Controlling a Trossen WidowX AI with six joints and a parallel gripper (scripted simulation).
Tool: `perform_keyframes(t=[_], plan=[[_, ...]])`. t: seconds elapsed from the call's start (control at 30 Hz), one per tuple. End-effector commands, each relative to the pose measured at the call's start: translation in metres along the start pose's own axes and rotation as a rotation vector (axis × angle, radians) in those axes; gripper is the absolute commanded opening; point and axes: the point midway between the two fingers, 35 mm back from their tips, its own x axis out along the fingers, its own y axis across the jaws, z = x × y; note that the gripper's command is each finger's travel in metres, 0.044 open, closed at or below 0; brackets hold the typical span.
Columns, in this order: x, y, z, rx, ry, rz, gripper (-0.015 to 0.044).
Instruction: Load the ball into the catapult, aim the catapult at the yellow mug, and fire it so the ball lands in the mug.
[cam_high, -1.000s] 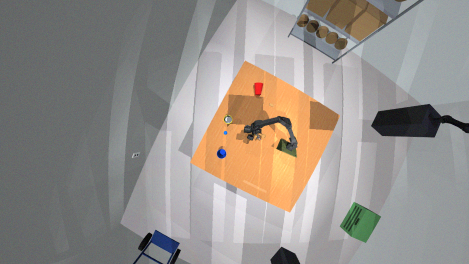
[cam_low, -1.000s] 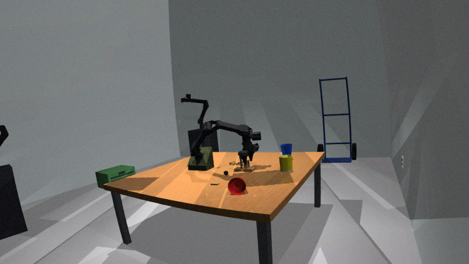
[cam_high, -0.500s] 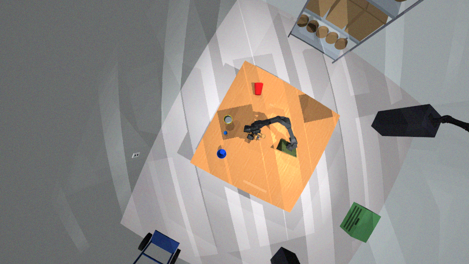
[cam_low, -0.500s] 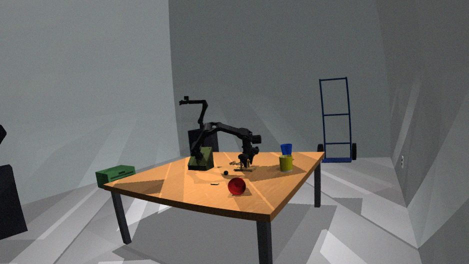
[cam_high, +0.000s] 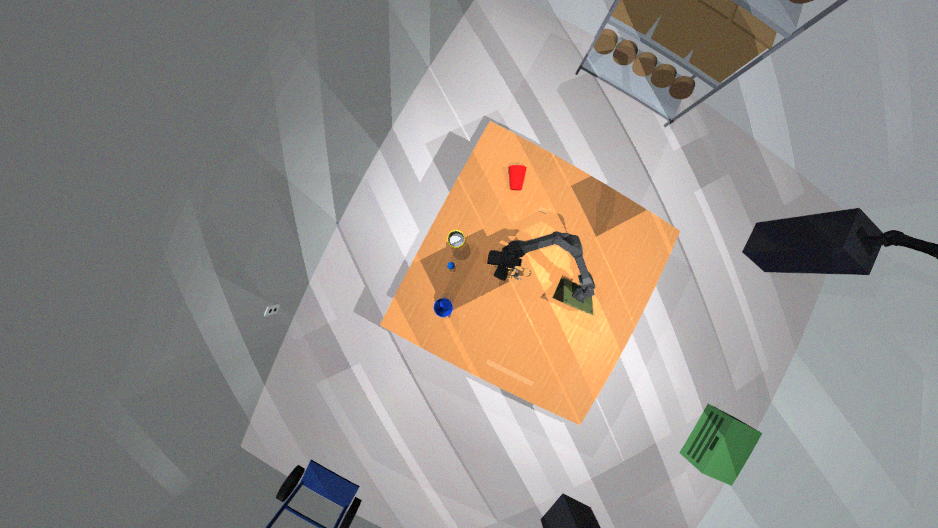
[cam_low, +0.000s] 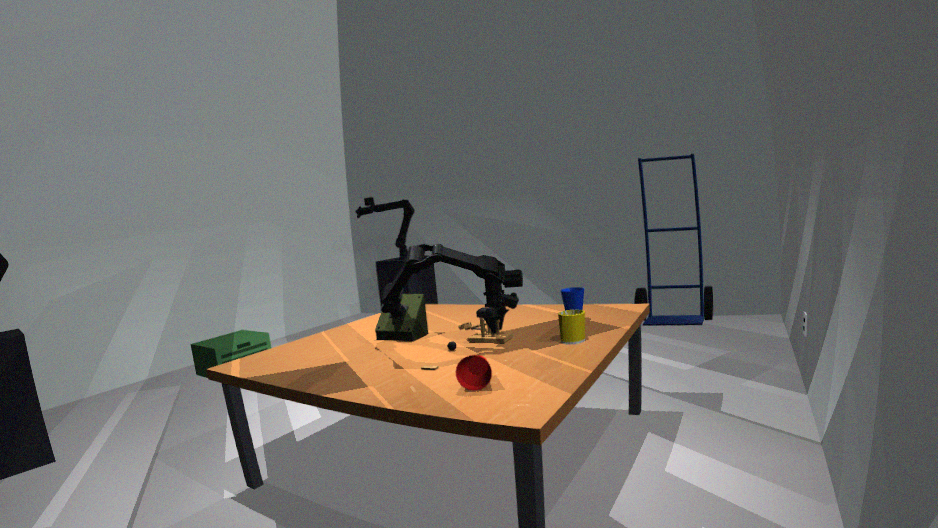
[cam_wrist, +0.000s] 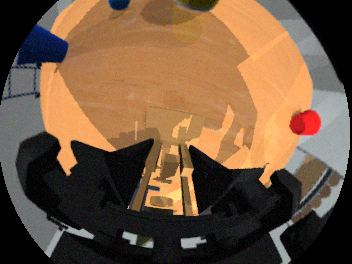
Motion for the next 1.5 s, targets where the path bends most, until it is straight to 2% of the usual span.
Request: perform_keyframes(t=[0.0,0.1,0.23,1.47], plan=[[-0.003,0.000,0.000,0.000,-0.001,0.000,0.0085],[-0.039,0.001,0.000,0.000,0.000,0.002,0.0006],[-0.050,0.001,0.000,0.000,0.000,0.002,0.0000],[-0.001,-0.001,0.000,0.001,0.008,-0.001,0.0000]])
